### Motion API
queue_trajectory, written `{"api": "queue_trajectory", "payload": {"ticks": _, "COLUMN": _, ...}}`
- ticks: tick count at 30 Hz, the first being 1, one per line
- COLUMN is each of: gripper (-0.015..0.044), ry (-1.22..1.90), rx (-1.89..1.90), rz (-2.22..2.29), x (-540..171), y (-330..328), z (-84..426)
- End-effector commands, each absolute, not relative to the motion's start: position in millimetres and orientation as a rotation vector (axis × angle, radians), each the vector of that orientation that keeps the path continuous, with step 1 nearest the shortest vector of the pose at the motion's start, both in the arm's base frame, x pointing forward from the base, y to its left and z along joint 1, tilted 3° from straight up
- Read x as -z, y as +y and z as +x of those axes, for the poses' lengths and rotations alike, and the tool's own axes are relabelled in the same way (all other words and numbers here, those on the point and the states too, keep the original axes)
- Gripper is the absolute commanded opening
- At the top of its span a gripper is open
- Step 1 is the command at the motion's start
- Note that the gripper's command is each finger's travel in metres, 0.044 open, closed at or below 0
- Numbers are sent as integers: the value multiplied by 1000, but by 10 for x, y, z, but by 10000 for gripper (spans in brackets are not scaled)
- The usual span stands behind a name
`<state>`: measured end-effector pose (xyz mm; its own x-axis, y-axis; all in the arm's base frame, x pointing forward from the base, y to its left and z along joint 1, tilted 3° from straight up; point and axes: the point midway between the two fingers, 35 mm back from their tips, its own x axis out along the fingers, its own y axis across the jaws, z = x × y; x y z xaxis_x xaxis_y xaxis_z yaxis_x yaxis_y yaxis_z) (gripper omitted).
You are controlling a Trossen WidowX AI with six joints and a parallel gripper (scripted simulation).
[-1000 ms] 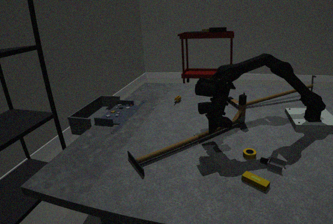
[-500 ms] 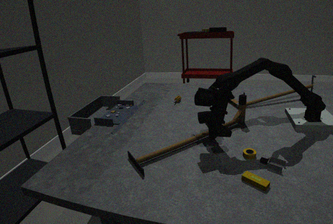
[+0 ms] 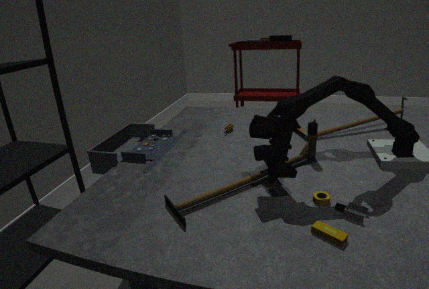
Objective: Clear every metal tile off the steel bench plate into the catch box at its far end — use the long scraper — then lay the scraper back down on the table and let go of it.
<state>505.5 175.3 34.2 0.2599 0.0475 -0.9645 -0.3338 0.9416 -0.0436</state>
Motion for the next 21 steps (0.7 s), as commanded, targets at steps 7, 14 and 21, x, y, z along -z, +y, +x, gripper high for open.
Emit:
{"api": "queue_trajectory", "payload": {"ticks": 7, "gripper": 0, "ry": 1273, "rx": -263, "rz": -262, "x": -346, "y": 1682, "z": 5139}}
{"api": "queue_trajectory", "payload": {"ticks": 14, "gripper": 0, "ry": 1266, "rx": -263, "rz": -262, "x": -350, "y": 1633, "z": 5185}}
{"api": "queue_trajectory", "payload": {"ticks": 21, "gripper": 0, "ry": 1260, "rx": -262, "rz": -262, "x": -354, "y": 1584, "z": 5230}}
